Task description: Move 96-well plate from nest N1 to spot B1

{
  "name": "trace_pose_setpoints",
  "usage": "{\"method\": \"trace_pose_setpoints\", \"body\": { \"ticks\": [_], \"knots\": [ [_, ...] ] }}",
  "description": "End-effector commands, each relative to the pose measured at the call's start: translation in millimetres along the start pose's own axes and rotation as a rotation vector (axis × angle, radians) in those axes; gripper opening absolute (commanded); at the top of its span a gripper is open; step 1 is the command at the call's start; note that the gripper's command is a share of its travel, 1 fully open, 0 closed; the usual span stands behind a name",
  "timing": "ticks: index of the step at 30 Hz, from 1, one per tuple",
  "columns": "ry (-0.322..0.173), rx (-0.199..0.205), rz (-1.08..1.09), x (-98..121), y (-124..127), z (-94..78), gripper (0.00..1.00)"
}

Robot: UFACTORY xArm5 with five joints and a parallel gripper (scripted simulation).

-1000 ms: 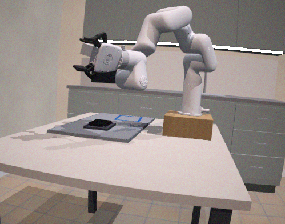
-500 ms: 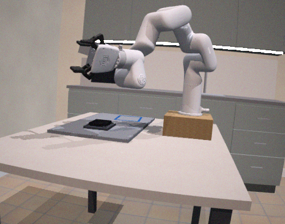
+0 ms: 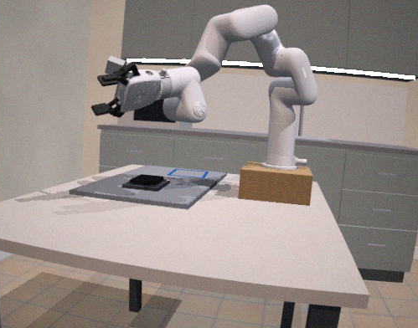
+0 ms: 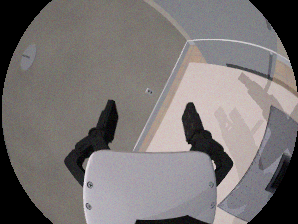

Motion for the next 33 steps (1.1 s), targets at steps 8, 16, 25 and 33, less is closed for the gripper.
{"method": "trace_pose_setpoints", "body": {
  "ticks": [8, 16, 25, 33],
  "knots": [
    [-0.079, 0.117, 0.196, -12.0, 36.6, -3.8, 1.0],
    [-0.165, 0.194, 0.344, -21.6, 62.0, -2.2, 1.0],
    [-0.263, 0.26, 0.487, -27.5, 92.9, 3.1, 1.0],
    [-0.361, 0.301, 0.603, -33.4, 115.6, 9.4, 1.0]
  ]
}}
Point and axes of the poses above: the point where the finger pads meet when closed, its own z axis back along the fingers, its own y axis across the jaws, x = y × z, the point moved 8 cm from there along z, back along the fingers, and after that the axes turned 11 degrees about z, right-handed, at the moved point
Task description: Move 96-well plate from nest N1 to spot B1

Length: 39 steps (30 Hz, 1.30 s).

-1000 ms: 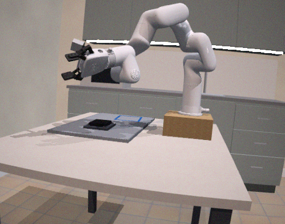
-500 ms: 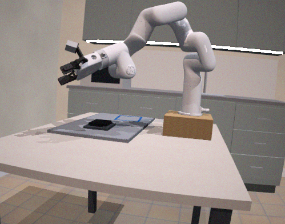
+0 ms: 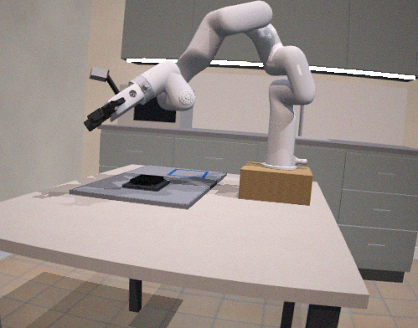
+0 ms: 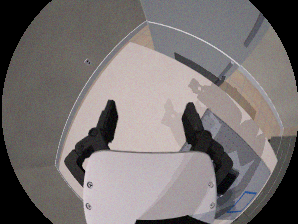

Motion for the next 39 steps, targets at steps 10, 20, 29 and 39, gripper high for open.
{"method": "trace_pose_setpoints", "body": {
  "ticks": [10, 20, 29, 39],
  "knots": [
    [-0.178, 0.045, 0.234, 17.8, 46.5, 2.5, 1.0],
    [-0.291, 0.043, 0.366, 32.3, 72.9, 8.0, 1.0],
    [-0.391, 0.023, 0.479, 45.7, 94.6, 15.1, 1.0],
    [-0.514, -0.026, 0.611, 64.7, 120.8, 27.7, 1.0]
  ]
}}
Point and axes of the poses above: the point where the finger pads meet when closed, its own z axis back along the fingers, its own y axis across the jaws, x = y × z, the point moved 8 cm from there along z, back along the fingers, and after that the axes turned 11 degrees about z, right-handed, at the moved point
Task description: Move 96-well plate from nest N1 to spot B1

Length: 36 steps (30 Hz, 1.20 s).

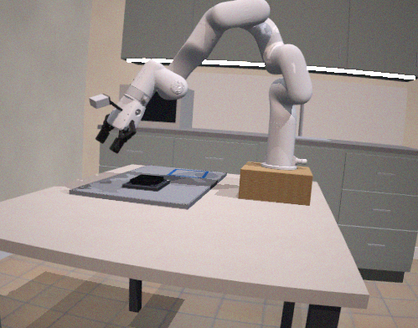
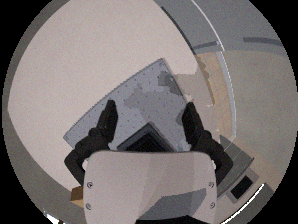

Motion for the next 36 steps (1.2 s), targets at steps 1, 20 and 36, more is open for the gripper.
{"method": "trace_pose_setpoints", "body": {
  "ticks": [1, 20, 36],
  "knots": [
    [-0.042, -0.02, 0.061, 14.2, 5.4, 1.6, 1.0],
    [-0.199, -0.167, 0.31, 70.8, 17.9, 9.1, 1.0],
    [-0.276, -0.317, 0.487, 118.6, 20.0, 22.4, 1.0]
  ]
}}
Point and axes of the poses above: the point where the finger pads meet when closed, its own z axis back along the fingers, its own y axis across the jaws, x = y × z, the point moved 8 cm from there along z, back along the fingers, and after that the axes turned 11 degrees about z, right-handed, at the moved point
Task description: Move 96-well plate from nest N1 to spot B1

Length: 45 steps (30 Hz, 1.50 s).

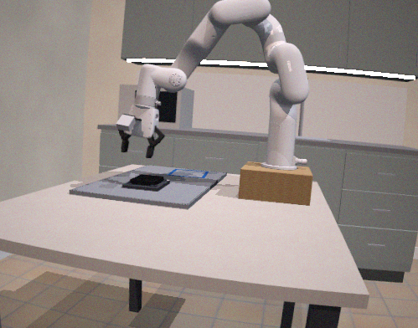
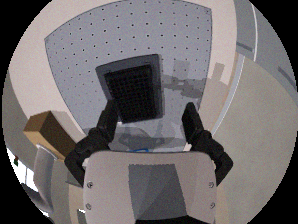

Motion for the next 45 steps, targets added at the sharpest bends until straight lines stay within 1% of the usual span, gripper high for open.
{"method": "trace_pose_setpoints", "body": {
  "ticks": [1, 2, 3, 6, 8, 9, 10, 26, 38, 40, 45],
  "knots": [
    [-0.012, -0.041, 0.054, 11.7, -5.0, 1.6, 1.0],
    [-0.017, -0.062, 0.079, 15.2, -6.5, 1.6, 1.0],
    [-0.019, -0.071, 0.09, 18.9, -9.0, 1.7, 1.0],
    [-0.019, -0.071, 0.09, 21.7, -11.3, 1.7, 1.0],
    [-0.025, -0.114, 0.14, 28.3, -14.6, 2.0, 1.0],
    [-0.026, -0.123, 0.151, 31.9, -17.2, 2.3, 1.0],
    [-0.026, -0.123, 0.151, 34.6, -19.7, 2.5, 1.0],
    [-0.026, -0.123, 0.151, 34.6, -19.6, 2.5, 1.0],
    [-0.026, -0.123, 0.151, 35.3, -22.1, -17.4, 1.0],
    [-0.026, -0.123, 0.151, 35.3, -22.1, -17.4, 1.0],
    [-0.026, -0.123, 0.151, 35.6, -23.2, -25.7, 1.0]
  ]
}}
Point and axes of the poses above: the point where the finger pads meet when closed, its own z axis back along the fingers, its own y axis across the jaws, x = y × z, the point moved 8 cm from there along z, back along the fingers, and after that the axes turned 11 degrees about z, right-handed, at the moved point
